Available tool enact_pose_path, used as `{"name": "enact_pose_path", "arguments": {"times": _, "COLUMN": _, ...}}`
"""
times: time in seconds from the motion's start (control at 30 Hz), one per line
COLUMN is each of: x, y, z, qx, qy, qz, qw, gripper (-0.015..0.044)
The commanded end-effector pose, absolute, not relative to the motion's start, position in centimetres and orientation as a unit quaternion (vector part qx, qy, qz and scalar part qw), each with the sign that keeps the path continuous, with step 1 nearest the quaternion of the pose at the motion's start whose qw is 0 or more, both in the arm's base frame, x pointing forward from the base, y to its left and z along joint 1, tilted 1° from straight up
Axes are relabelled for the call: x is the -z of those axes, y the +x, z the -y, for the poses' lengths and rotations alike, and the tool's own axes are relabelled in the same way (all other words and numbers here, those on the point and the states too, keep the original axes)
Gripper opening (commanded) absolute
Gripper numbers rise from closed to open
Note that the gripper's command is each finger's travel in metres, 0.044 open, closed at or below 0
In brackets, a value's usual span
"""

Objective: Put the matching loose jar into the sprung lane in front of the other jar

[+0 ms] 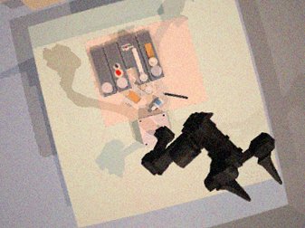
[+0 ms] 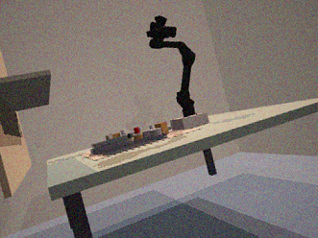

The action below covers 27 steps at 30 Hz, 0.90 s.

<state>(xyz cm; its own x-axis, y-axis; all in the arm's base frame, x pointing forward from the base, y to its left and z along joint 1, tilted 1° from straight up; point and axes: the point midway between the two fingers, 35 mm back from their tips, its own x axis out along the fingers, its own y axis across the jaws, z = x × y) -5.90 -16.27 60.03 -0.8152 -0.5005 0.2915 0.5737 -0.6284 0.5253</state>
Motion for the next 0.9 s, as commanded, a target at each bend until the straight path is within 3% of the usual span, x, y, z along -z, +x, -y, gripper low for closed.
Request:
{"name": "enact_pose_path", "arguments": {"times": 0.0, "x": -60.1, "y": -5.8, "z": 16.3, "qx": 0.899, "qy": -0.060, "qz": 0.312, "qw": 0.300, "gripper": 0.0426}}
{"name": "enact_pose_path", "arguments": {"times": 0.33, "x": -60.8, "y": 1.9, "z": 21.1, "qx": 0.857, "qy": -0.136, "qz": 0.261, "qw": 0.423, "gripper": 0.0440}}
{"name": "enact_pose_path", "arguments": {"times": 0.87, "x": -53.0, "y": 24.2, "z": 26.4, "qx": 0.649, "qy": -0.251, "qz": 0.052, "qw": 0.717, "gripper": 0.0440}}
